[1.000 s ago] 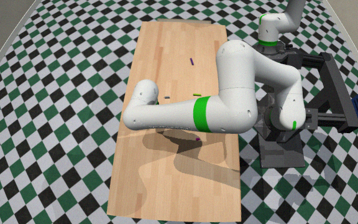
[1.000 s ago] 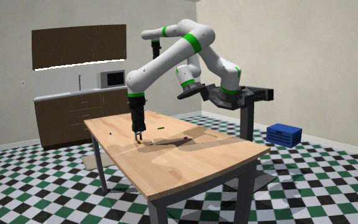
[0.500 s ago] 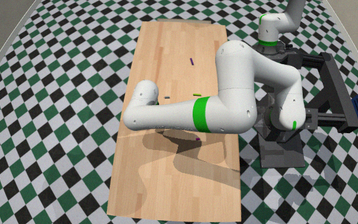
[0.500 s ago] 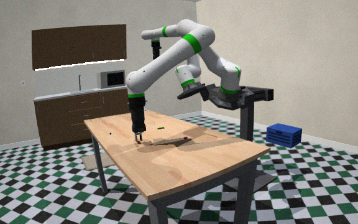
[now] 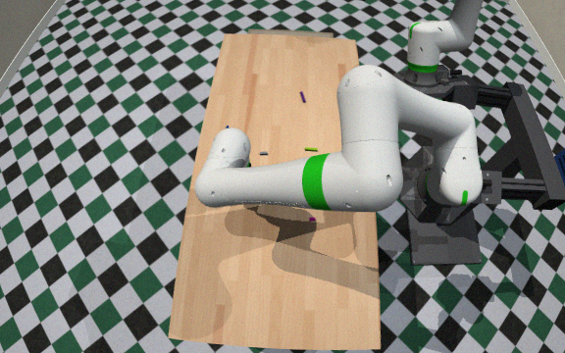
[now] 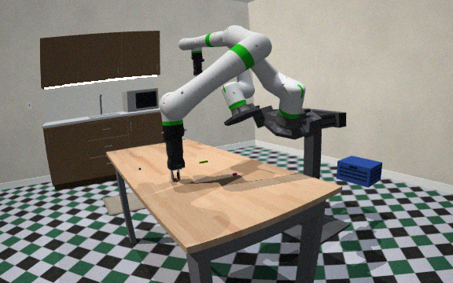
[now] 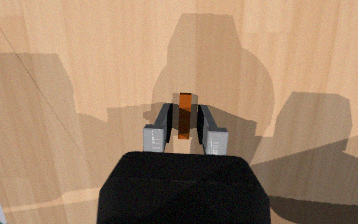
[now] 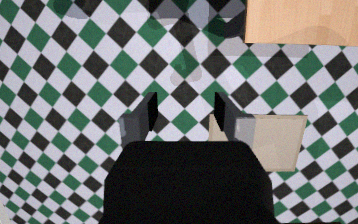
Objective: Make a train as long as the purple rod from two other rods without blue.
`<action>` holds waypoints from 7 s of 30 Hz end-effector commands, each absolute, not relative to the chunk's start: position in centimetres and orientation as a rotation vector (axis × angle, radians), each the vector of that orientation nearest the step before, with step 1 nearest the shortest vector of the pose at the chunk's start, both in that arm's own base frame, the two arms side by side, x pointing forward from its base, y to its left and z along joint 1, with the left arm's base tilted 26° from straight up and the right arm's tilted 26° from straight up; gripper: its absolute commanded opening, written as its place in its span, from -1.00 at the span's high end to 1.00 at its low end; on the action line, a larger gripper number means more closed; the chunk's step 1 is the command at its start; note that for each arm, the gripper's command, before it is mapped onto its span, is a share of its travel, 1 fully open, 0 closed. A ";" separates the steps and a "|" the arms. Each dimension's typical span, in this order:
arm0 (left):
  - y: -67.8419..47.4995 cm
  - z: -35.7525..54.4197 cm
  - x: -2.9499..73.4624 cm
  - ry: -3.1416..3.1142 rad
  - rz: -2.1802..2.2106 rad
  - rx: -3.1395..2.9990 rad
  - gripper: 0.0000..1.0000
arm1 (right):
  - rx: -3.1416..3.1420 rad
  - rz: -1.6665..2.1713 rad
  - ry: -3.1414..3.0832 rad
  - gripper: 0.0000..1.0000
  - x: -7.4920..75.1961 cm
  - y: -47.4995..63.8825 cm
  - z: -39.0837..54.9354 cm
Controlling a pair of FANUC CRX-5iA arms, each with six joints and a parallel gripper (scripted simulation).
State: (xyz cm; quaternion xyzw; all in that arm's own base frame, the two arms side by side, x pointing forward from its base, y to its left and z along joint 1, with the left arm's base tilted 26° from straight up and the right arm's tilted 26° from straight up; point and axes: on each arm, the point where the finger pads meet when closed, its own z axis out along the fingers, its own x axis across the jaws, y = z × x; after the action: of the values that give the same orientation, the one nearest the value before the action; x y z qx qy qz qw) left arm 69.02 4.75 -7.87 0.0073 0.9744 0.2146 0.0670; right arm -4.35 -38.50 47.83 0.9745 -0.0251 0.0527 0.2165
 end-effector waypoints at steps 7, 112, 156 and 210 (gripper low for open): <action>4.7 -7.8 69.1 2.935 0.645 0.022 -0.07 | 2.698 0.146 -0.070 -1.00 -4.4 -38.5 47.9; 0.9 1.3 67.2 2.941 0.651 0.082 0.52 | 2.698 0.146 -0.070 -1.00 -4.4 -38.5 47.9; 9.5 1.9 45.0 2.459 0.691 2.114 0.52 | 2.698 0.146 -0.070 -1.00 -4.4 -38.5 47.9; 13.3 -6.0 45.9 2.445 0.689 2.136 0.52 | 2.698 0.146 -0.070 -1.00 -4.4 -38.5 47.9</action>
State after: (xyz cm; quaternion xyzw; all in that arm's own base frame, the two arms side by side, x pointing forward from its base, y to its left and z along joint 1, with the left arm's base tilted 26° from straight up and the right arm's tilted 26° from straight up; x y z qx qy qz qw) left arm 45.77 13.30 -6.03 0.6412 0.7338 0.2063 -0.0892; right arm -4.35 -38.50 47.83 0.9745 -0.0251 0.0527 0.2165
